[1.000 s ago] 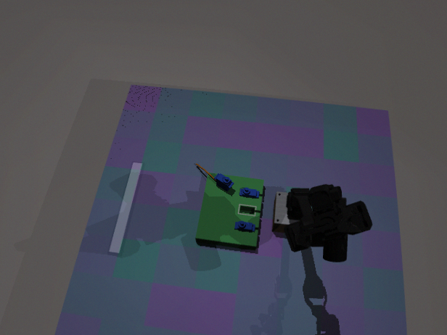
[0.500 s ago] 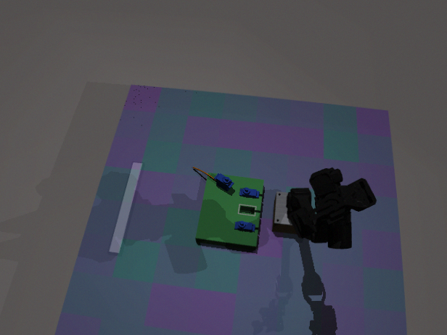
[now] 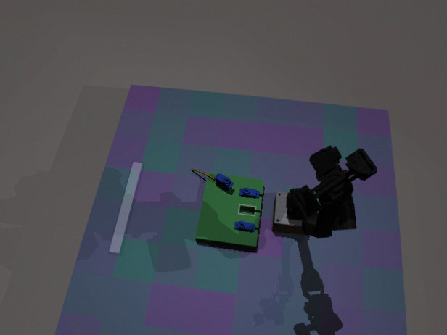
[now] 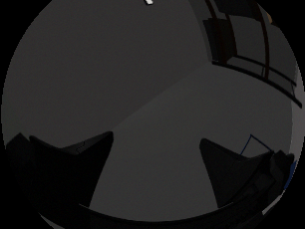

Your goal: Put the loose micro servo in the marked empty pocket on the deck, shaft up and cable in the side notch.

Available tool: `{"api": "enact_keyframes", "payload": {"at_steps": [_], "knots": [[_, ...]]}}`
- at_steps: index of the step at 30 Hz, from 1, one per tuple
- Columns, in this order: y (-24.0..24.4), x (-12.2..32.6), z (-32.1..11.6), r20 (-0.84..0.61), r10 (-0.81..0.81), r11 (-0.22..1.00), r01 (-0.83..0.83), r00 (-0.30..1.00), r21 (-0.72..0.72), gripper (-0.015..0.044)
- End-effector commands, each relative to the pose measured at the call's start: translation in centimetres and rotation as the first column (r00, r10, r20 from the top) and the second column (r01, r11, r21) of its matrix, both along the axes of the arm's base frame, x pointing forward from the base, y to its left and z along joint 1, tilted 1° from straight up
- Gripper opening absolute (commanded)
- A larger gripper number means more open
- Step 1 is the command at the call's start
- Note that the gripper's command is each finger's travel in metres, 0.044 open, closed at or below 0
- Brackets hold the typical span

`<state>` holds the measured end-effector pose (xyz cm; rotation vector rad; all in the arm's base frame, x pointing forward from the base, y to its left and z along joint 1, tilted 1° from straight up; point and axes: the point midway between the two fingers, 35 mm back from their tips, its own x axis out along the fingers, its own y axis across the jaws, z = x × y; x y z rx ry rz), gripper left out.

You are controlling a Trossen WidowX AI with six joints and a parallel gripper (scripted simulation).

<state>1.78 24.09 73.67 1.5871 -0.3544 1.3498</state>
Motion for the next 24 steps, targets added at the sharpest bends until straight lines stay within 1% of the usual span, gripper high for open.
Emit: {"api": "enact_keyframes", "payload": {"at_steps": [1, 10, 20, 24], "knots": [[-2.5, -0.2, 0.8, -0.002, 0.035, 0.997, -0.034, 0.999, 0.068, 0.044], [-8.7, 0.1, 1.9, -0.019, 0.093, 0.967, -0.086, 0.996, 0.238, 0.044], [-18.3, 1.6, 2.5, -0.02, 0.164, 0.869, -0.135, 0.986, 0.476, 0.044], [-18.8, 1.7, 2.4, -0.018, 0.176, 0.86, -0.144, 0.984, 0.49, 0.044]]}}
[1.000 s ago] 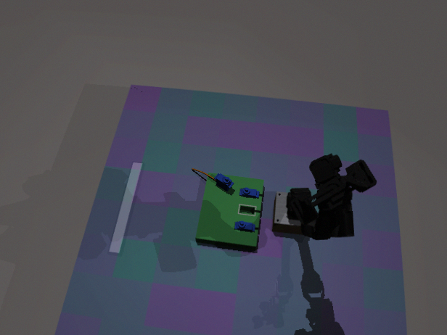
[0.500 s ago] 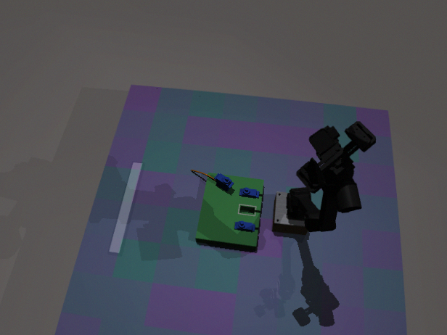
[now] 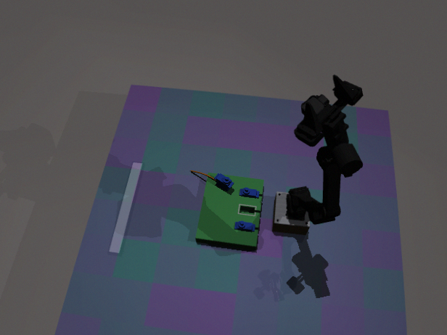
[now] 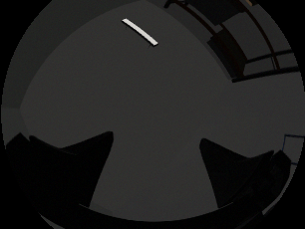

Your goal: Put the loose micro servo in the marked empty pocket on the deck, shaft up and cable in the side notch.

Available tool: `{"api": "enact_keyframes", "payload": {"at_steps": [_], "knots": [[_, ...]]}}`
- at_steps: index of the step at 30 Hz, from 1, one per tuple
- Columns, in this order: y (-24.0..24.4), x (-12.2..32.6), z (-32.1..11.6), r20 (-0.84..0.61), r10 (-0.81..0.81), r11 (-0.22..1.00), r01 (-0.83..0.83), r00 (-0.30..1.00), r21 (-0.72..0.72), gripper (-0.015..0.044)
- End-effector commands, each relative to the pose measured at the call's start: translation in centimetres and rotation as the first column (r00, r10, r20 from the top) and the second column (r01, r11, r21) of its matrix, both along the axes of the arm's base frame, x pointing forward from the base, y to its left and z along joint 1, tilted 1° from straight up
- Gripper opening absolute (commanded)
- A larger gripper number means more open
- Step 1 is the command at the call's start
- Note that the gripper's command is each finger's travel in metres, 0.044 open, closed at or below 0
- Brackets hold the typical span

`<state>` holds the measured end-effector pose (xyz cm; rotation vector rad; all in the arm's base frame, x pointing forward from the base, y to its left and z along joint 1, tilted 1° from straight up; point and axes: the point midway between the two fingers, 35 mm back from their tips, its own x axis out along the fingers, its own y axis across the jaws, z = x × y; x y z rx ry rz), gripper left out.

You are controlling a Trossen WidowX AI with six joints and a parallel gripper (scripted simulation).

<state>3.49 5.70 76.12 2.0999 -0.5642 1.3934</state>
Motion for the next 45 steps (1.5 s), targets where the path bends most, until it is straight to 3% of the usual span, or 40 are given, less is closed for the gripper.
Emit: {"api": "enact_keyframes", "payload": {"at_steps": [1, 20, 34, 45], "knots": [[-0.7, 0.0, -0.1, 0.002, 0.011, 1.0, -0.011, 1.0, 0.023, 0.044], [-8.3, 2.9, -1.4, -0.051, 0.107, 0.968, -0.092, 0.993, 0.235, 0.044], [-18.4, 9.2, -5.8, -0.141, 0.209, 0.845, -0.106, 0.968, 0.524, 0.044], [-20.9, 12.1, -8.0, -0.154, 0.281, 0.78, -0.132, 0.947, 0.611, 0.044]]}}
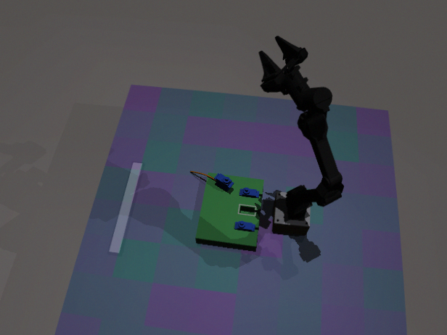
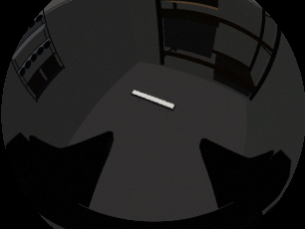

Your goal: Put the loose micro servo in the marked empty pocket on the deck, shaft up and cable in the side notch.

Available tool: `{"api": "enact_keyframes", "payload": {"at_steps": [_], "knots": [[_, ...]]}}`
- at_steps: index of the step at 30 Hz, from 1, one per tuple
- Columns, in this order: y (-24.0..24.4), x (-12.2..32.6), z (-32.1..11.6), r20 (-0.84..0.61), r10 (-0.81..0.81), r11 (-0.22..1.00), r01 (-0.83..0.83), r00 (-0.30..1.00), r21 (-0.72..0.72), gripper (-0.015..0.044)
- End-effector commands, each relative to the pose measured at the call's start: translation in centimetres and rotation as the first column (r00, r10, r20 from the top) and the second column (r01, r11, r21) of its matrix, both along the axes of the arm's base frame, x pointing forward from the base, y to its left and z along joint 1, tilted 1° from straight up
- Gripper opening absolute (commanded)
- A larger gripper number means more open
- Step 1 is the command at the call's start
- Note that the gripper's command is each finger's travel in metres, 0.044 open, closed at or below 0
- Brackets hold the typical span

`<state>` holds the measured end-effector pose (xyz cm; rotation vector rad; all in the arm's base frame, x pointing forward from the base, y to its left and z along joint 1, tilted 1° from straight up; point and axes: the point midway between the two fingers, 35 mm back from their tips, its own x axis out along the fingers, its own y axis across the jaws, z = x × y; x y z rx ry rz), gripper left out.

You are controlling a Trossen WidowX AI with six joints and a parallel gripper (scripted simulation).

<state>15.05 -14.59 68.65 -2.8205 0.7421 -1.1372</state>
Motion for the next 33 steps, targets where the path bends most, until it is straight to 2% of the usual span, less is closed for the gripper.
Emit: {"api": "enact_keyframes", "payload": {"at_steps": [1, 7, 17, 33], "knots": [[-0.9, 0.8, -0.8, -0.014, 0.008, 0.999, -0.008, 1.0, 0.038, 0.044], [-3.7, 4.0, -3.8, -0.096, 0.038, 0.989, -0.024, 0.995, 0.149, 0.044], [-7.9, 10.5, -11.5, -0.287, 0.118, 0.935, -0.01, 0.951, 0.354, 0.044], [-9.8, 18.7, -26.5, -0.58, 0.311, 0.807, 0.113, 0.753, 0.58, 0.044]]}}
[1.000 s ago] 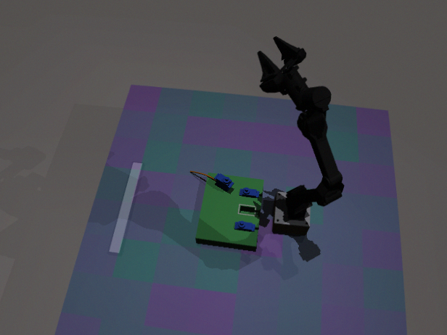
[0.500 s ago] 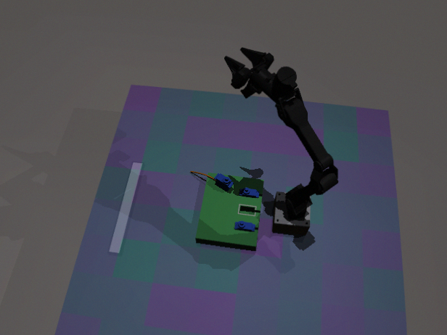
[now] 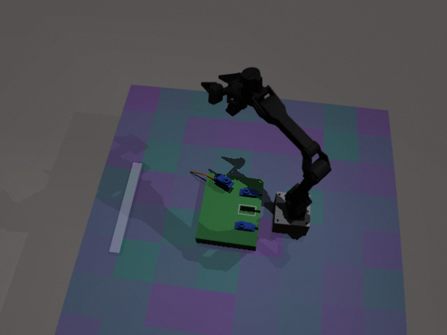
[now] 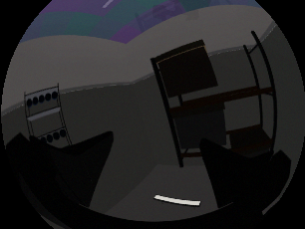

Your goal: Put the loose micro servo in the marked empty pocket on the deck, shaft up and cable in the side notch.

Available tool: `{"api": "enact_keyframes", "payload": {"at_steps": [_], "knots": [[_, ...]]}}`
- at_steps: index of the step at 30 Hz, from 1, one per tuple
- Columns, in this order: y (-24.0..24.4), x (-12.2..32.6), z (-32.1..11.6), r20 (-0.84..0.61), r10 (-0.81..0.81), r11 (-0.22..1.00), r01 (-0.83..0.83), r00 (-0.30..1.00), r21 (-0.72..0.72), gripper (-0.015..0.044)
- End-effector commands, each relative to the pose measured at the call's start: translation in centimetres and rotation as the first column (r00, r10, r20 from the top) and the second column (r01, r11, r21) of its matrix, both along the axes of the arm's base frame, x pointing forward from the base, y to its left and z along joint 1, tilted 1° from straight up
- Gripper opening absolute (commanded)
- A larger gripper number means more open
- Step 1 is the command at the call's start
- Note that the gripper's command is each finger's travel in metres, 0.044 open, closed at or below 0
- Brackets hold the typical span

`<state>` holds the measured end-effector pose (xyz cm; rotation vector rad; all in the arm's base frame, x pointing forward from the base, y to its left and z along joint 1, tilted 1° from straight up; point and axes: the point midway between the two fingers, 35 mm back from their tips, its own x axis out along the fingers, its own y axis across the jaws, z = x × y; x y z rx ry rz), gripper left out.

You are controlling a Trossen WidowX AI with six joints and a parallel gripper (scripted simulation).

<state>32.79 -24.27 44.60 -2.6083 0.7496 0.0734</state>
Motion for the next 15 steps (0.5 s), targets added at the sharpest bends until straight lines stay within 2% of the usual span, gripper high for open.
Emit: {"api": "enact_keyframes", "payload": {"at_steps": [1, 15], "knots": [[0.0, 1.3, -3.4, -0.095, 0.017, 0.999, -0.012, 0.995, 0.049, 0.044], [2.7, 4.3, -16.6, -0.464, 0.164, 0.97, -0.057, 0.871, 0.237, 0.044]]}}
